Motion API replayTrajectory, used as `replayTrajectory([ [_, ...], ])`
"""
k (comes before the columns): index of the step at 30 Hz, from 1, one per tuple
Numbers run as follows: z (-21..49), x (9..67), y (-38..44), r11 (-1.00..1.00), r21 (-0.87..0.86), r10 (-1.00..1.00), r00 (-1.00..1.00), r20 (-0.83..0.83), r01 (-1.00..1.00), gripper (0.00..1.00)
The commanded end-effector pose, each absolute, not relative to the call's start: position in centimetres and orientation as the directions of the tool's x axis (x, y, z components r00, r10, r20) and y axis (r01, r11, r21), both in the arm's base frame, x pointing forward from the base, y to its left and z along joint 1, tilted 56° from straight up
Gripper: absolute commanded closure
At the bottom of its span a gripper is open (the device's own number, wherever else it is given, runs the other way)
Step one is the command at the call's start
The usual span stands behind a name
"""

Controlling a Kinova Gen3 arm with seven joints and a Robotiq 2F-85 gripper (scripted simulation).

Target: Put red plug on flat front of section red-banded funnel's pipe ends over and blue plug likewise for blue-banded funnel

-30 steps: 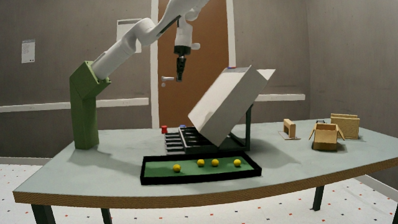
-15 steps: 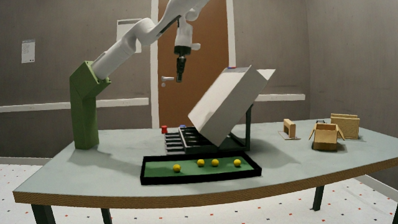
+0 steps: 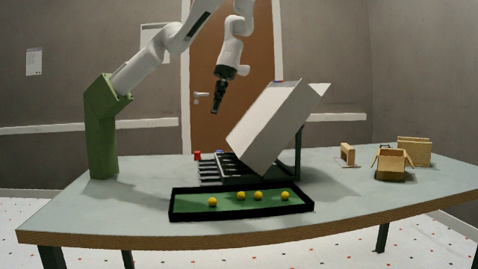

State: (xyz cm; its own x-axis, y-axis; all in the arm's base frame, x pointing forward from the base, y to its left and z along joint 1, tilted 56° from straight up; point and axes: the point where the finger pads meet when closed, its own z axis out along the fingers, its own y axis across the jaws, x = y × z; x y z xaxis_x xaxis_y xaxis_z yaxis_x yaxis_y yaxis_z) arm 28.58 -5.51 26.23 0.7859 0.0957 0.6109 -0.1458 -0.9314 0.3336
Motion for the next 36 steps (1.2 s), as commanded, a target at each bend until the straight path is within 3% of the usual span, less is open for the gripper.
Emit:
replayTrajectory([
  [1, 24.55, 32.58, -10.81, -0.967, 0.254, 0.182, 0.623, 0.761, -0.028, 0.5],
  [36, 24.35, 32.98, -11.48, -0.972, 0.237, 0.197, 0.576, 0.793, 0.006, 0.5],
])
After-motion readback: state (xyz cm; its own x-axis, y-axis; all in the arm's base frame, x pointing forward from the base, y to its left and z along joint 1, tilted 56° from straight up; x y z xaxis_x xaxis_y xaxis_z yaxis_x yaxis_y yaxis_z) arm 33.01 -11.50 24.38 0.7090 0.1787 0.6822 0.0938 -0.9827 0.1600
